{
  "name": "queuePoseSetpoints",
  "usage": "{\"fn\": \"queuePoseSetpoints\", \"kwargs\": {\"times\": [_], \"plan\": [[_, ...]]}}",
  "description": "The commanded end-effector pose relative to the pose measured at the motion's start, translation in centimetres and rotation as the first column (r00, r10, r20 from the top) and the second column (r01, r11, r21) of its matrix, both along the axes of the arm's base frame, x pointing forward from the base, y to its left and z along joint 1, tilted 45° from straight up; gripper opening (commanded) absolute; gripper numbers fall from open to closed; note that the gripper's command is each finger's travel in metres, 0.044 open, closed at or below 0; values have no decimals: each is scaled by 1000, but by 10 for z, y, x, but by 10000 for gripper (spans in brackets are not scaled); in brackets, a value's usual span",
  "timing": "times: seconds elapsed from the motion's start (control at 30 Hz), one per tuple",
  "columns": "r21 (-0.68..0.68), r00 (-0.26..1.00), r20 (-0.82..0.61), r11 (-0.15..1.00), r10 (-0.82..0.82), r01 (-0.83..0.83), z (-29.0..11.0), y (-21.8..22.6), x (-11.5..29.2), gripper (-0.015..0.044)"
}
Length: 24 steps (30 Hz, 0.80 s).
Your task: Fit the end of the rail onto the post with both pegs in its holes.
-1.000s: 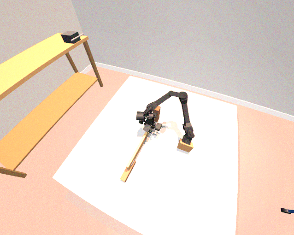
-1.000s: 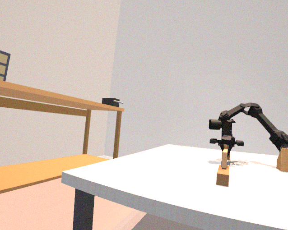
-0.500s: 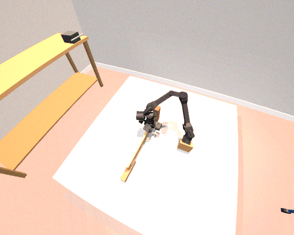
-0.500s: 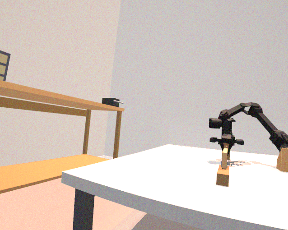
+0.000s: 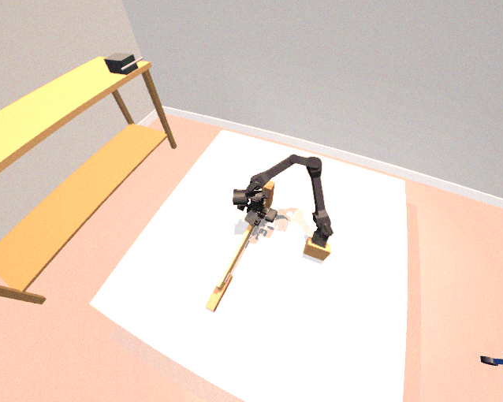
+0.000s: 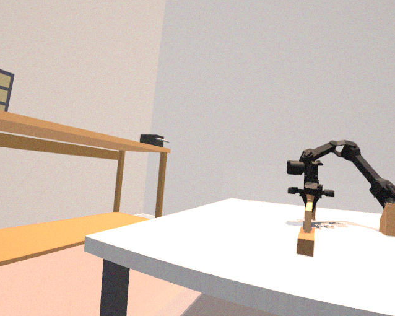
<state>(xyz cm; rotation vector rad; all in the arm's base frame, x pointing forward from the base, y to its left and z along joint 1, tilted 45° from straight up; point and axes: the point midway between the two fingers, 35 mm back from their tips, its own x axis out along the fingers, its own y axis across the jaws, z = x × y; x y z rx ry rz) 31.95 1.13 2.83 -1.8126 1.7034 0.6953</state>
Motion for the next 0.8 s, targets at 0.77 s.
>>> {"fn": "queuePoseSetpoints", "kwargs": {"times": [0.77], "plan": [[17,1000,6,1000,5,-5,1,7,0,0]]}}
